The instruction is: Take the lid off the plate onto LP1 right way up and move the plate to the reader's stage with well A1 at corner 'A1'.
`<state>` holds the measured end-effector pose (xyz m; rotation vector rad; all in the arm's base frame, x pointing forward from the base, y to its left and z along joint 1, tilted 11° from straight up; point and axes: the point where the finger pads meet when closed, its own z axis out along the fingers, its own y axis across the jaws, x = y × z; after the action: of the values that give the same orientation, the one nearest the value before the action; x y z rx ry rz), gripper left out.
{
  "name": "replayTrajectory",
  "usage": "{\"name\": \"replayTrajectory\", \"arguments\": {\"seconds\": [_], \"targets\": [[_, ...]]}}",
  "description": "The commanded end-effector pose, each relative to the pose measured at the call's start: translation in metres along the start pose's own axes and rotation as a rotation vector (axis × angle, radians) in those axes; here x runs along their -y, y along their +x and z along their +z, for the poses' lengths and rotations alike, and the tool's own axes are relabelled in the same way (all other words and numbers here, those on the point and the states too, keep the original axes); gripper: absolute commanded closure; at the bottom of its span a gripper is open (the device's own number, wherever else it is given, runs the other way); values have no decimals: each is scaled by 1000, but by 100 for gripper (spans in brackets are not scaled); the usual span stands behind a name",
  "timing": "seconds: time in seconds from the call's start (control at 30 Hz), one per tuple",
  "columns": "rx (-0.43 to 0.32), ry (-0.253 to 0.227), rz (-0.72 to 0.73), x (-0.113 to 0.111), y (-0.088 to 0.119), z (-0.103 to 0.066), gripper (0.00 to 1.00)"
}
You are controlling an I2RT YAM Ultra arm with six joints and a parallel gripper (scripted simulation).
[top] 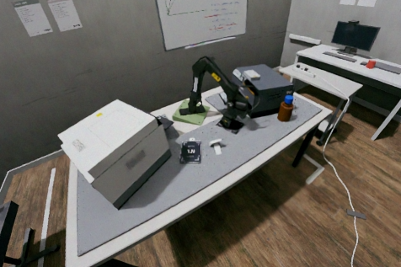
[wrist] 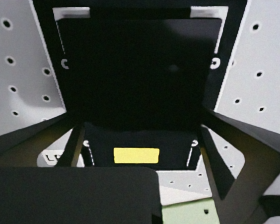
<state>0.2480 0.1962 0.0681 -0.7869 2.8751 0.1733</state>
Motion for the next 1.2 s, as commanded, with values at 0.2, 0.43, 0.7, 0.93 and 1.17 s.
{"name": "replayTrajectory", "arguments": {"seconds": [0.2, 0.43, 0.7, 0.93, 1.17], "targets": [[16, 5, 16, 3, -3, 3, 15], [14, 0, 4, 1, -2, 0, 15], [14, 0, 4, 1, -2, 0, 0], [14, 0, 4, 1, -2, 0, 0], [14, 0, 4, 1, -2, 0, 0]]}}
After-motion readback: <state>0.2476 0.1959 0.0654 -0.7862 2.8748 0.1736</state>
